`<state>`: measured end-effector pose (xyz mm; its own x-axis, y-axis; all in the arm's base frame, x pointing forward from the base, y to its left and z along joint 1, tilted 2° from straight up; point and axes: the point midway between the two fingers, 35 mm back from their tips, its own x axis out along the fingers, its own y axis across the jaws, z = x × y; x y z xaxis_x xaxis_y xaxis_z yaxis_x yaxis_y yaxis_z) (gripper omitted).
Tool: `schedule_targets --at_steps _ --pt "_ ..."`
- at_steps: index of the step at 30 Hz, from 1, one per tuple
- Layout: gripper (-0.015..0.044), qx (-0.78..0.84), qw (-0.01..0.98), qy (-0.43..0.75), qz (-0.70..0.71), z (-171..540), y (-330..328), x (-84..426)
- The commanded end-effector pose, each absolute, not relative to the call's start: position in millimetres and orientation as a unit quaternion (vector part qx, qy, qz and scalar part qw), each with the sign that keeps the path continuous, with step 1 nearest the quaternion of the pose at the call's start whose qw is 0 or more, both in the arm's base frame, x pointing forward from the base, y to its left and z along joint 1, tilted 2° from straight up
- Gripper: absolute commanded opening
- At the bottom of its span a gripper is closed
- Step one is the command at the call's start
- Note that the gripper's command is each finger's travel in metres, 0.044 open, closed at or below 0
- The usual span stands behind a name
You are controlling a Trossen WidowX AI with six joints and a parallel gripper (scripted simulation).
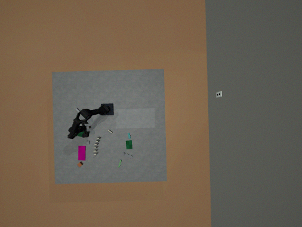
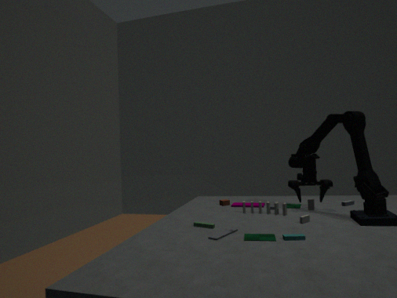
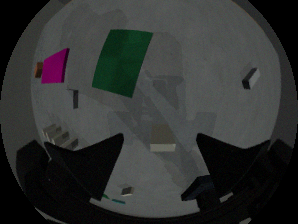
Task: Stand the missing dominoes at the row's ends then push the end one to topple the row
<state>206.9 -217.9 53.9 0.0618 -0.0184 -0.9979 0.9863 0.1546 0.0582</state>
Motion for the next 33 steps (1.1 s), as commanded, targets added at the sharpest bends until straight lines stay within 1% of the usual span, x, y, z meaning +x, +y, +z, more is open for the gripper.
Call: schedule_targets --at_steps 1,4,16,17,27,29,33 --pt "0.0440 0.472 0.552 0.519 -0.450 44 -215 206" --pt "0.0440 0.472 0.552 0.519 -0.450 43 -215 206" --pt "0.0125 0.472 0.552 0.519 -0.450 43 -215 206" --pt "0.0107 0.472 0.552 0.519 -0.450 43 -215 206" --pt "0.0107 0.472 0.552 0.519 -0.450 45 -216 206" --pt "0.0107 0.472 0.553 0.519 -0.450 64 -219 208" --pt "0.0107 0.471 0.553 0.519 -0.450 125 -222 207"
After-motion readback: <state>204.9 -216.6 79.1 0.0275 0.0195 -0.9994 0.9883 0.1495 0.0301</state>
